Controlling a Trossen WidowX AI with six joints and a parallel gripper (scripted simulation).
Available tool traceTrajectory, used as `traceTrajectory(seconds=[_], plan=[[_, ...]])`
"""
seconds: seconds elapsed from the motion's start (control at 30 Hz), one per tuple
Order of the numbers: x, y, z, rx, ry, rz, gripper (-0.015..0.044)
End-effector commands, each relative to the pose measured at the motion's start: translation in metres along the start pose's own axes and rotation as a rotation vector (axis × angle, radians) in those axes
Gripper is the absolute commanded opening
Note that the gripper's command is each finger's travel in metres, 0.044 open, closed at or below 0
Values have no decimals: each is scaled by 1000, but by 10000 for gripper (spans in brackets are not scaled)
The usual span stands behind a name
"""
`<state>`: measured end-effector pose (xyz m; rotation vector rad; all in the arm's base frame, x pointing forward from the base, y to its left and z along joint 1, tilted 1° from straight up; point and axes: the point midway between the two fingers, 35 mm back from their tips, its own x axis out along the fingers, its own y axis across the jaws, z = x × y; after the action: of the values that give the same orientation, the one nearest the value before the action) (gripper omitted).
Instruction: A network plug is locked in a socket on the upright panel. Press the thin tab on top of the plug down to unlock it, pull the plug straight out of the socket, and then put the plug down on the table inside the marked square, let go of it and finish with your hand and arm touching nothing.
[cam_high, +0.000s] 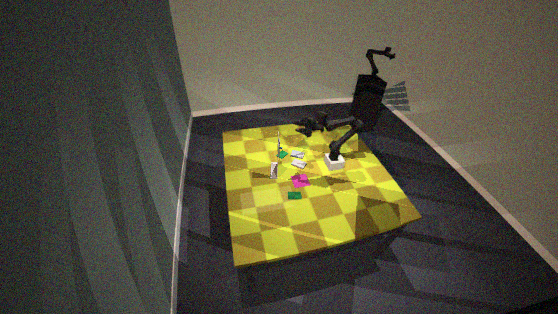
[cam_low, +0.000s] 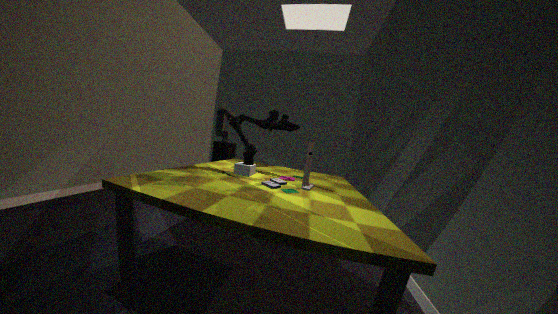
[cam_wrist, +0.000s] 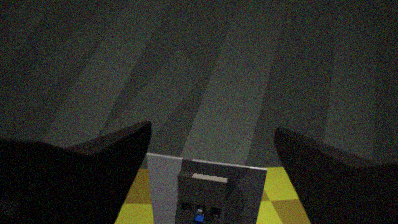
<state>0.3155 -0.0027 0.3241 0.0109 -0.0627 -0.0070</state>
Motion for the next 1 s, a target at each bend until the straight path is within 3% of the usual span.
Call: traceTrajectory(seconds=[0.0, 0.3, 0.97], plan=[[0, 0, -1, 6, 0, 0, 374], [4, 4, -36, 293, 12, 13, 156], [-9, 14, -116, 982, 59, 28, 156]])
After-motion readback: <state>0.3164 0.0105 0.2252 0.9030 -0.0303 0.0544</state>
